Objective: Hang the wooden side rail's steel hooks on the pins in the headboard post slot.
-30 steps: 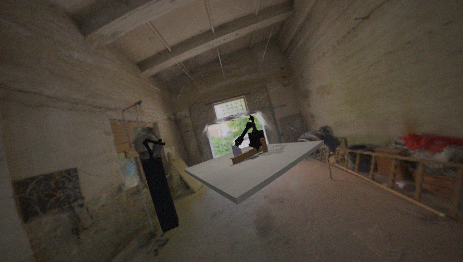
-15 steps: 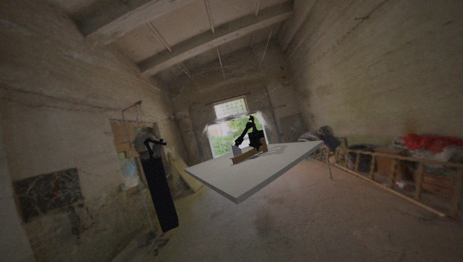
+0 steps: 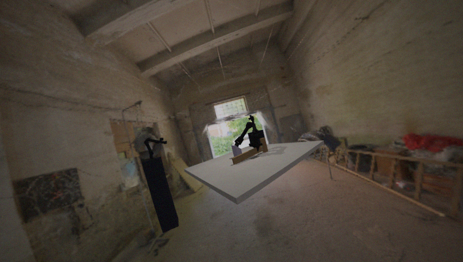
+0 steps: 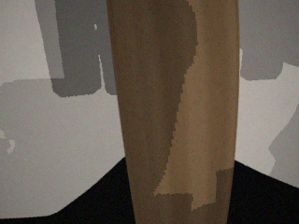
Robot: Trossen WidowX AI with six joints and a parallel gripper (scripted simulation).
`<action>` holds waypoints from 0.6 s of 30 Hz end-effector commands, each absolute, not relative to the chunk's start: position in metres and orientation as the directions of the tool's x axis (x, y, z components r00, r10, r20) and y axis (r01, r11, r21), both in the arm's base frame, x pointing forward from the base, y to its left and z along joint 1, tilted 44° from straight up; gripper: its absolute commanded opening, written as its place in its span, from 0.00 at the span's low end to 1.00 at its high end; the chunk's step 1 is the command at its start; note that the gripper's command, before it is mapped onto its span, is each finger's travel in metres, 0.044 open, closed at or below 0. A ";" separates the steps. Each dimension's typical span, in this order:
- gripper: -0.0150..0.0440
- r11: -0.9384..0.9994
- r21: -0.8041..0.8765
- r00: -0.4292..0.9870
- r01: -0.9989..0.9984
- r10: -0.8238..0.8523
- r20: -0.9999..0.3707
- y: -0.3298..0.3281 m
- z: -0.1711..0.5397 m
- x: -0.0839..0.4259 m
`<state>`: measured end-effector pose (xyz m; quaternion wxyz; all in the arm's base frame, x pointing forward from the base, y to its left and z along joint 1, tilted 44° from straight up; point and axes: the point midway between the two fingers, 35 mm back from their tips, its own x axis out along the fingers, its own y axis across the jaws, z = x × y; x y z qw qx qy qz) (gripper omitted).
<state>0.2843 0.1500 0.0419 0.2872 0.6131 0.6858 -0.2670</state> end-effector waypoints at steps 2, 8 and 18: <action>0.25 0.099 -0.004 -0.072 0.995 0.691 -0.720 0.150 0.046 0.286; 0.25 0.099 -0.004 -0.071 0.995 0.691 -0.720 0.151 0.047 0.286; 0.25 0.099 -0.004 -0.071 0.995 0.691 -0.720 0.151 0.048 0.287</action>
